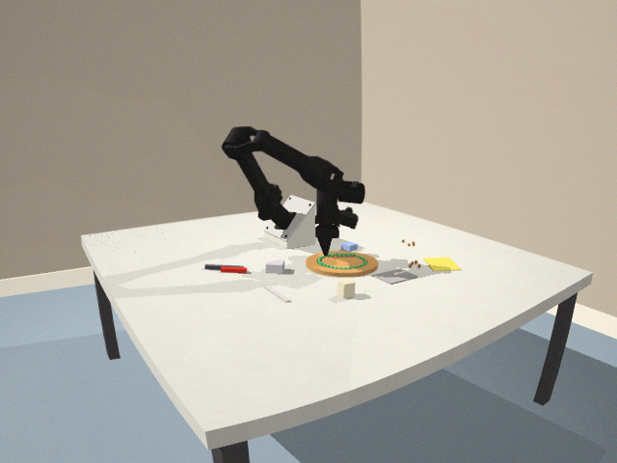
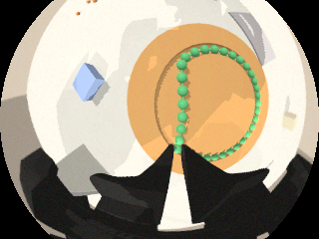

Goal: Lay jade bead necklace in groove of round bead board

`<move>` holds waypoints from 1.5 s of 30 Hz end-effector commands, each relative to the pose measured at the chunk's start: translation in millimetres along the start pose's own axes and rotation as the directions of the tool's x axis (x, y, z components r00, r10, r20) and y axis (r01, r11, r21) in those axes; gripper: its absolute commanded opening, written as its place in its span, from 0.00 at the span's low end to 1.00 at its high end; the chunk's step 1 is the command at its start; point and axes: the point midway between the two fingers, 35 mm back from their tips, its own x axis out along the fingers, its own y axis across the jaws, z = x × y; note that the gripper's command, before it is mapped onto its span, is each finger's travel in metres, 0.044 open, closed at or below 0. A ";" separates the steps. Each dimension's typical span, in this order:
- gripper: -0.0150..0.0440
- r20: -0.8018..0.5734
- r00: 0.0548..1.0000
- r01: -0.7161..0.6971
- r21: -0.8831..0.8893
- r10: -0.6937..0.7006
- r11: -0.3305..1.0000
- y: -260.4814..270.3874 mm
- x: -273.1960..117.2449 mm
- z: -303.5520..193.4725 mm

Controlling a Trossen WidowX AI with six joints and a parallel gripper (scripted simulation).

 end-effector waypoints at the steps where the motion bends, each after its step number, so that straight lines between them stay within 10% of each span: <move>1: 0.43 0.000 1.000 0.001 0.000 -0.001 1.000 -0.2 -0.7 0.2; 14: 1.00 -0.004 1.000 0.000 -0.005 0.000 1.000 0.2 -2.1 -0.5; 33: 1.00 -0.002 1.000 -0.001 -0.004 0.001 1.000 0.2 -5.9 -0.5; 45: 0.47 0.000 1.000 -0.001 0.093 0.001 0.996 -1.0 -30.3 10.6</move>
